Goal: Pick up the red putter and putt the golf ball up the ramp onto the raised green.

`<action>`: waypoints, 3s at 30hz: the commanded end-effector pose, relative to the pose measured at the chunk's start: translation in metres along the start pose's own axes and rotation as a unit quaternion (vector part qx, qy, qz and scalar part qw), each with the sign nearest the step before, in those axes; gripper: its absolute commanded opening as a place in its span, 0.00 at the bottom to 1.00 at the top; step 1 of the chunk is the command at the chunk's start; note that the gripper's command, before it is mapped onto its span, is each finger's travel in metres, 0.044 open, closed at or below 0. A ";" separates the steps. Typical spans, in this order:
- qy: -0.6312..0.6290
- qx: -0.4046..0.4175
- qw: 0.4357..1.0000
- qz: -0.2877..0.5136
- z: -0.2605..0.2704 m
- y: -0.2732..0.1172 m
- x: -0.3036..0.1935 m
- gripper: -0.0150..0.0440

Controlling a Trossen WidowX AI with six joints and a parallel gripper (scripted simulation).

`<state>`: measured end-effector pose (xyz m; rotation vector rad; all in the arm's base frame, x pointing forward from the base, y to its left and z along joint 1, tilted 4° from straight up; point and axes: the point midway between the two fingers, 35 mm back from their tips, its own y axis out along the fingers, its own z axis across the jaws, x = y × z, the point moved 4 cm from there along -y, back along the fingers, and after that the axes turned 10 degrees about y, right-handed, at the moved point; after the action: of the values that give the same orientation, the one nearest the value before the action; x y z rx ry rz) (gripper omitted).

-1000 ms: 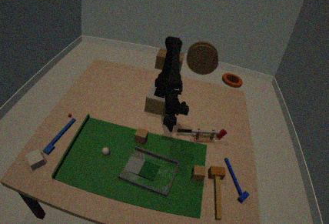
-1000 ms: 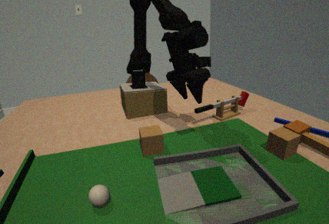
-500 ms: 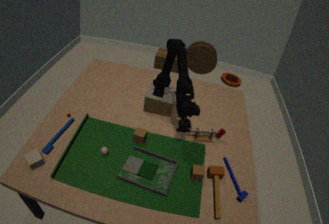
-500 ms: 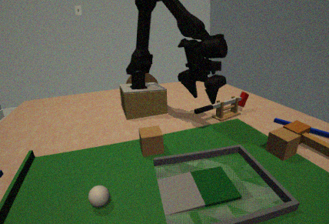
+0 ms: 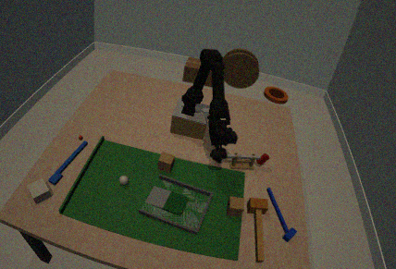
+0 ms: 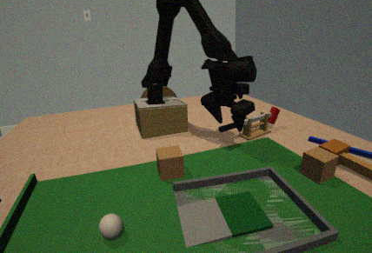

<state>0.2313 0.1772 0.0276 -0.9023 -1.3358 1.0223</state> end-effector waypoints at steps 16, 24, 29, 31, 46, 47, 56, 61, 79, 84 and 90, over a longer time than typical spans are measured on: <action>0.004 0.006 1.000 0.002 0.002 0.026 -0.008 1.00; 0.004 0.006 1.000 0.002 0.002 0.033 -0.010 1.00; 0.001 0.003 1.000 0.001 0.001 0.030 -0.009 0.87; 0.001 0.003 1.000 0.001 0.001 0.030 -0.009 0.78; 0.001 0.003 1.000 0.001 0.001 0.030 -0.009 0.25; 0.001 0.003 1.000 0.001 0.001 0.030 -0.009 0.25; 0.001 0.003 1.000 0.001 -0.003 -0.003 0.002 0.25; 0.001 0.003 1.000 0.001 -0.001 -0.037 0.011 0.25; 0.102 -0.023 0.994 0.017 -0.024 -0.072 -0.016 0.25; 0.160 -0.033 0.986 0.020 -0.036 -0.081 -0.038 0.25; 0.228 -0.044 0.973 0.020 -0.047 -0.092 -0.066 0.25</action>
<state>0.2771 0.1065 0.0900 -1.1168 -1.0563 0.7948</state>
